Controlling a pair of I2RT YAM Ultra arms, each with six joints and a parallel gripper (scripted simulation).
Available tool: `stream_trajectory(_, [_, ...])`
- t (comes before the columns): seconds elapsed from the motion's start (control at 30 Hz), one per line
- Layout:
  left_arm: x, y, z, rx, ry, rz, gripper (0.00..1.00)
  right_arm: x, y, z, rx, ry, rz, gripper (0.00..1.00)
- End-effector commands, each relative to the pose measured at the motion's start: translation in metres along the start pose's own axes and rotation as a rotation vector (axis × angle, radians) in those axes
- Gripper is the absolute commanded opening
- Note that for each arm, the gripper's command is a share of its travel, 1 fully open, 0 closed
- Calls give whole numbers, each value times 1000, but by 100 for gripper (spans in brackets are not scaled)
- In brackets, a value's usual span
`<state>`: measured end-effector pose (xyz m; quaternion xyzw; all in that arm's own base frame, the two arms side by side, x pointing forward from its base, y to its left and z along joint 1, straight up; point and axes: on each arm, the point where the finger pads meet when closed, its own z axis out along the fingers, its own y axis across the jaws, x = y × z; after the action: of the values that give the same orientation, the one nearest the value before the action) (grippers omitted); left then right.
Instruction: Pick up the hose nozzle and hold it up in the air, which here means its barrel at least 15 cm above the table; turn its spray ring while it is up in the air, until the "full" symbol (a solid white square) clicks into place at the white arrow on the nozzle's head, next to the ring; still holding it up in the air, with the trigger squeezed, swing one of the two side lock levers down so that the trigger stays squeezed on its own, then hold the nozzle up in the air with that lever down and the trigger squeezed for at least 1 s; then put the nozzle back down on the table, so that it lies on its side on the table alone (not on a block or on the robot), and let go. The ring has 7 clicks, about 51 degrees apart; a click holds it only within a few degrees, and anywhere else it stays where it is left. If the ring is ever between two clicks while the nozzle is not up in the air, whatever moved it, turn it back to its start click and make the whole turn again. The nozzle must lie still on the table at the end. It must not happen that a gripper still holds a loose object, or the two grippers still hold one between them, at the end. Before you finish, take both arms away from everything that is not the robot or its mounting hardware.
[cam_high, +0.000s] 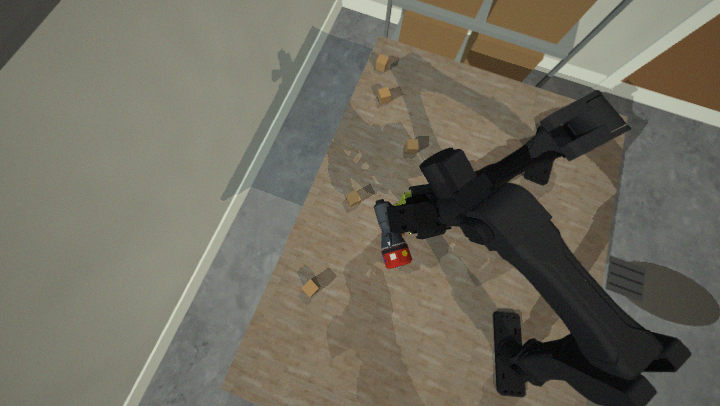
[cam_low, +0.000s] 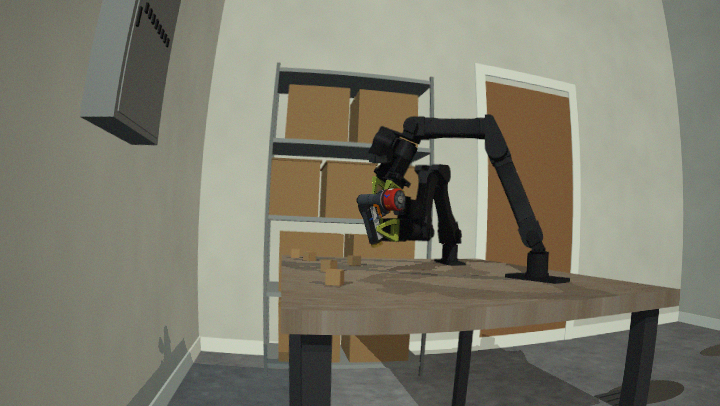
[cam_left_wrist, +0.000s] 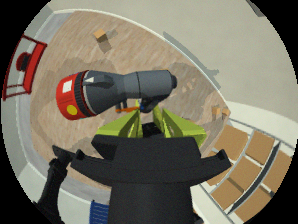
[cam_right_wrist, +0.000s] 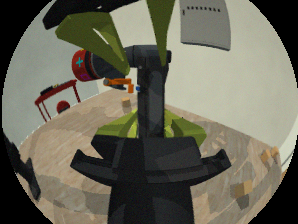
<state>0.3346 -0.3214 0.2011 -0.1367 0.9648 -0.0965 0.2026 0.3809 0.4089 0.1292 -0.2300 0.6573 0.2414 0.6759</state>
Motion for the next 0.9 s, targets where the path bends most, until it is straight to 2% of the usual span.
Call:
stream_trajectory(0.0, [-7,-7,-32,48,-33,-12,37,-71,7,6,-11,-191,48,35])
stream_trajectory(0.67, [-8,-5,-60,50,-38,-14,37,-71,7,6,-11,-191,48,35])
stream_trajectory(0.87, [-6,-5,-59,34,-31,-9,37,-71,7,6,-11,-191,48,35])
